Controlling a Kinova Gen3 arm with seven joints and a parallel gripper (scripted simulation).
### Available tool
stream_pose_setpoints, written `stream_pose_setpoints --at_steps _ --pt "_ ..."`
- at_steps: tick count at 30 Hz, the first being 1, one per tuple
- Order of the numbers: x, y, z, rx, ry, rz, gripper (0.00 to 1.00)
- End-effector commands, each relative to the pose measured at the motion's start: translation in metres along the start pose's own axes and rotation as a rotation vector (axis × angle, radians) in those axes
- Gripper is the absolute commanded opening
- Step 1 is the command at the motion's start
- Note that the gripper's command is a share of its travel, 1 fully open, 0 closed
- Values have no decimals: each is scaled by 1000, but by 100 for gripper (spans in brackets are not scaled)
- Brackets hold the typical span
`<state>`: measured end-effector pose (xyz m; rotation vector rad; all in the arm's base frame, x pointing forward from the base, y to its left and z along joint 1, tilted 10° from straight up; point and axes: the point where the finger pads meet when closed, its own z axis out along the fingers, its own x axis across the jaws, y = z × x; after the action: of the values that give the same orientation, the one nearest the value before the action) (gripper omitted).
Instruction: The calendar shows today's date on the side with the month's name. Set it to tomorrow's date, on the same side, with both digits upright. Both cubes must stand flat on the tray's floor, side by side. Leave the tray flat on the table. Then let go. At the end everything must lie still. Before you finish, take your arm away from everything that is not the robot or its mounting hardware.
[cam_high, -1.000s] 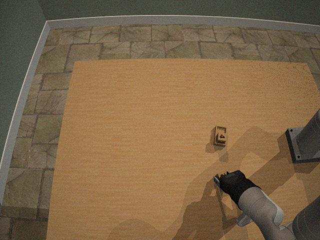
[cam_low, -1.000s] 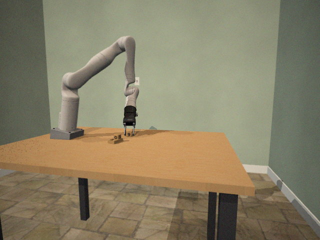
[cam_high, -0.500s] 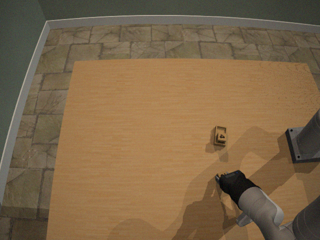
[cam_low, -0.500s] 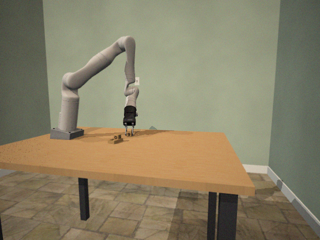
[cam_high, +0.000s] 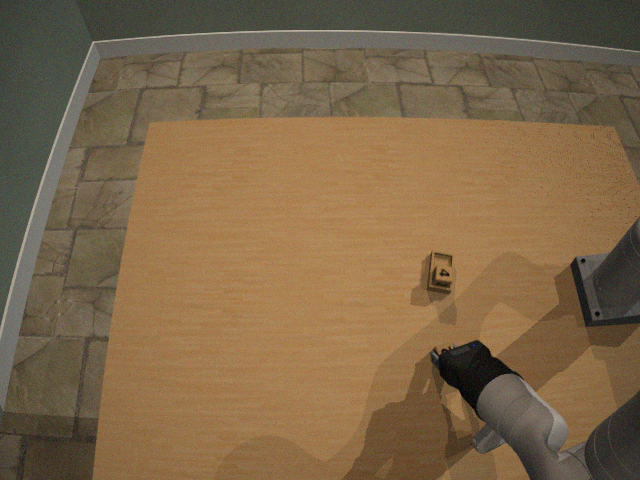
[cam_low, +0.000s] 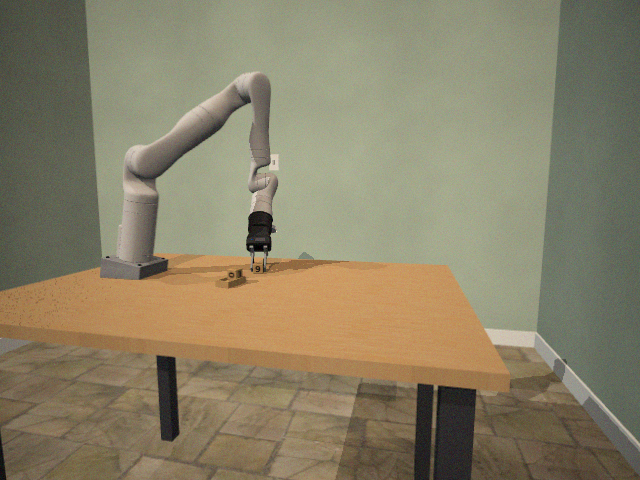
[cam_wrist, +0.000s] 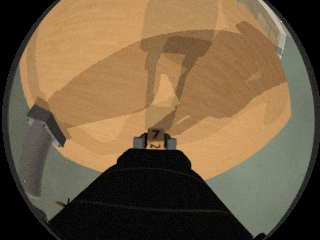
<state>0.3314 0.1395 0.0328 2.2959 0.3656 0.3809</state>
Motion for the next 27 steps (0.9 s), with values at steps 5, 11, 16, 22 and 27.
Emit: stream_pose_setpoints --at_steps 5,11,16,22,27 --pt "0 0 0 0 1 1 57" --pt "0 0 0 0 1 1 57" --pt "0 0 0 0 1 1 57" --pt "0 3 -3 0 1 1 57" --pt "0 13 -14 0 1 1 57"
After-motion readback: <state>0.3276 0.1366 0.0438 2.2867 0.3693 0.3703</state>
